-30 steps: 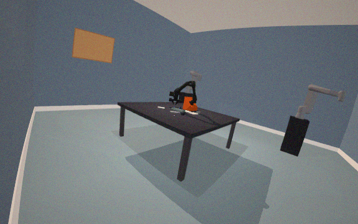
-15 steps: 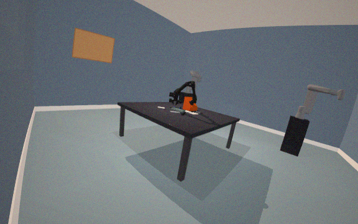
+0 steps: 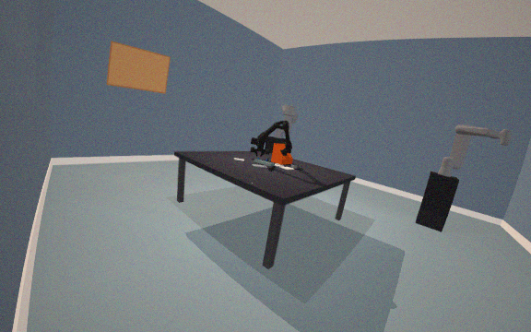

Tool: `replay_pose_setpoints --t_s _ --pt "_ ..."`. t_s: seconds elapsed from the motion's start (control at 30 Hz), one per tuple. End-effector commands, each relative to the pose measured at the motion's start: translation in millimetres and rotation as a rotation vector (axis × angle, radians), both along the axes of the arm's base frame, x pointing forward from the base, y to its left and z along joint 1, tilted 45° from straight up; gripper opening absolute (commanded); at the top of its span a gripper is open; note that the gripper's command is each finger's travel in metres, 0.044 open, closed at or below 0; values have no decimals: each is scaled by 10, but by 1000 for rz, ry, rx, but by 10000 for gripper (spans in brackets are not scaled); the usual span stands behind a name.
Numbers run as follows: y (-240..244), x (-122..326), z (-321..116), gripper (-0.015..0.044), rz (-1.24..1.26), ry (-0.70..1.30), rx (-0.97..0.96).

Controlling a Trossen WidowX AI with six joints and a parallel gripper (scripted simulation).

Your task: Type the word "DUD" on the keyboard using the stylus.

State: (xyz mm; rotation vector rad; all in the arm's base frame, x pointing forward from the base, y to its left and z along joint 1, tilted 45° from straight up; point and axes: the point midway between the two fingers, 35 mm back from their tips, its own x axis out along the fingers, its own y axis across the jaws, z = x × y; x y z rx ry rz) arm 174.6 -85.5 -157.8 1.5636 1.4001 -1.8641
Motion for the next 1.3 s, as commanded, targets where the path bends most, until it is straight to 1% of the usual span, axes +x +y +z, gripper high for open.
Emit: replay_pose_setpoints --t_s 0.0,1.23,1.27 --pt "35 -22 -20 150 -5 6 6" --pt "167 -27 -152 150 -5 6 7" --pt "153 -17 -150 124 0 4 3"
